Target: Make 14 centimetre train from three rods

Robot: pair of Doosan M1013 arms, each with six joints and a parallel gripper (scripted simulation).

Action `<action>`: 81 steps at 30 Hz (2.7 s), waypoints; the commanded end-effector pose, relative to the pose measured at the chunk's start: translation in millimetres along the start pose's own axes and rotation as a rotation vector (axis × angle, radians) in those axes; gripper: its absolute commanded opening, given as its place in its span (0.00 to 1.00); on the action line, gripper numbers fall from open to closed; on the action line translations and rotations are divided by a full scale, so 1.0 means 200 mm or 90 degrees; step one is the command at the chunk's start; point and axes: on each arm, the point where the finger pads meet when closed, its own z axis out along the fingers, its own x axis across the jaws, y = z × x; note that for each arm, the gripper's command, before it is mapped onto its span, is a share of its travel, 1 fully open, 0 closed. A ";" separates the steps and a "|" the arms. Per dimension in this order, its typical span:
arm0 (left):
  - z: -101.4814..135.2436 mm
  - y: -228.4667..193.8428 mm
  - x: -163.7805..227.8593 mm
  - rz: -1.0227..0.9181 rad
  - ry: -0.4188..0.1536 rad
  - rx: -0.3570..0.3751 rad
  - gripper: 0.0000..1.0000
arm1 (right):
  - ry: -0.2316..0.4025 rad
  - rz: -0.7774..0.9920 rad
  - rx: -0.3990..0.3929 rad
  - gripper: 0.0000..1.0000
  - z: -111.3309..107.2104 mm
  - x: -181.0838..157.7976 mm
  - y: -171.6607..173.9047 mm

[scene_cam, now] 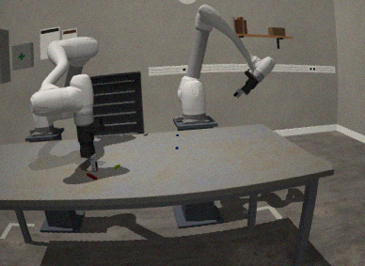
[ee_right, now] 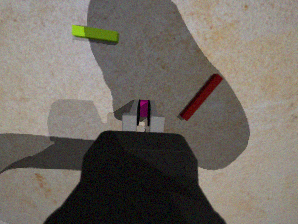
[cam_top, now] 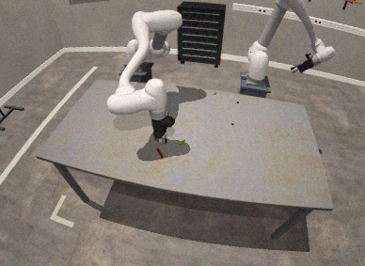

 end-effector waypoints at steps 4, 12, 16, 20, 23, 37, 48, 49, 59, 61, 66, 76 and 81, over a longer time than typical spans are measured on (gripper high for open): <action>0.00 0.00 0.00 0.000 0.000 0.000 1.00 | 0.001 0.000 0.001 0.24 0.01 0.00 0.00; 0.00 0.00 0.00 0.000 0.000 0.000 1.00 | 0.001 0.000 0.001 0.24 0.01 0.00 0.00; 0.00 0.00 0.00 0.000 0.000 0.000 1.00 | 0.001 0.000 0.001 0.24 0.01 0.00 0.00; 0.00 0.00 0.00 0.000 0.000 0.000 1.00 | 0.001 0.000 0.001 0.24 0.01 0.00 0.00; 0.00 0.00 0.00 0.000 0.000 0.000 1.00 | 0.001 0.000 0.001 0.24 0.01 0.00 0.00; 0.00 0.00 0.00 0.000 0.000 0.000 1.00 | 0.001 0.000 0.001 0.24 0.01 0.00 0.00; 0.00 0.00 0.00 0.000 0.000 0.000 1.00 | 0.001 0.000 0.001 0.36 0.01 0.00 0.00; 0.00 0.00 0.00 0.000 0.000 0.000 1.00 | 0.001 0.000 0.001 0.36 0.01 0.00 0.00; 0.00 0.00 0.00 0.000 0.000 0.000 1.00 | 0.001 0.000 0.001 0.54 0.01 0.00 0.00; 0.00 0.00 0.00 0.000 0.000 0.000 1.00 | 0.001 0.000 0.001 0.54 0.01 0.00 0.00; 0.00 0.00 0.00 0.000 0.000 0.000 1.00 | 0.001 0.000 0.001 0.54 0.01 0.00 0.00; 0.00 0.00 0.00 0.000 0.000 0.000 1.00 | 0.001 0.000 0.001 0.54 -0.03 0.00 0.00; 0.00 0.00 0.00 0.000 0.000 0.000 1.00 | 0.001 0.000 0.001 0.54 -0.13 0.00 0.00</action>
